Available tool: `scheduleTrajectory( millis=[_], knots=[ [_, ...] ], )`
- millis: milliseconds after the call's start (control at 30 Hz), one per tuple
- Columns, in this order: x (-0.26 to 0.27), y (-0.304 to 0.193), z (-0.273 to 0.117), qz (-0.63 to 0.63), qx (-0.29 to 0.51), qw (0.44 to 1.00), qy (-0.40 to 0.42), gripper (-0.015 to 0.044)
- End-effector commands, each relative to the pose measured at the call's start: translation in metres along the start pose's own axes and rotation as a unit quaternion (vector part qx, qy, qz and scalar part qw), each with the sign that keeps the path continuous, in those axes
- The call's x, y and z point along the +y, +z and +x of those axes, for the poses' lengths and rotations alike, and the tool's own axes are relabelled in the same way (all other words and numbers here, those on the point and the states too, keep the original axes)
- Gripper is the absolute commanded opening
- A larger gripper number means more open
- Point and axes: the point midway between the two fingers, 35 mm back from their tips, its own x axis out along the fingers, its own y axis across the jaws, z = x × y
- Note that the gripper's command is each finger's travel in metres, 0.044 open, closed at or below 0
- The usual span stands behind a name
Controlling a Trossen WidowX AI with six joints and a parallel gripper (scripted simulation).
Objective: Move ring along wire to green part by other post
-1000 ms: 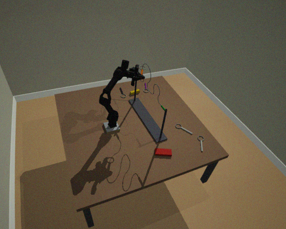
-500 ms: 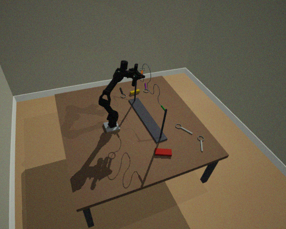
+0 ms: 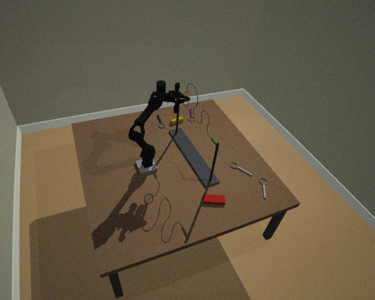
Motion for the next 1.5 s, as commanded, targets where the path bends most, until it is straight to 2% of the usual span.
scheduleTrajectory(
  millis=[0, 967, 1467],
  knots=[
    [-0.001, -0.001, -0.001, -0.017, 0.004, 1.000, -0.009, -0.0150],
    [-0.010, 0.000, -0.002, -0.160, 0.022, 0.983, -0.087, -0.0150],
    [0.003, -0.006, 0.002, -0.158, 0.023, 0.983, -0.086, -0.0150]
  ],
)
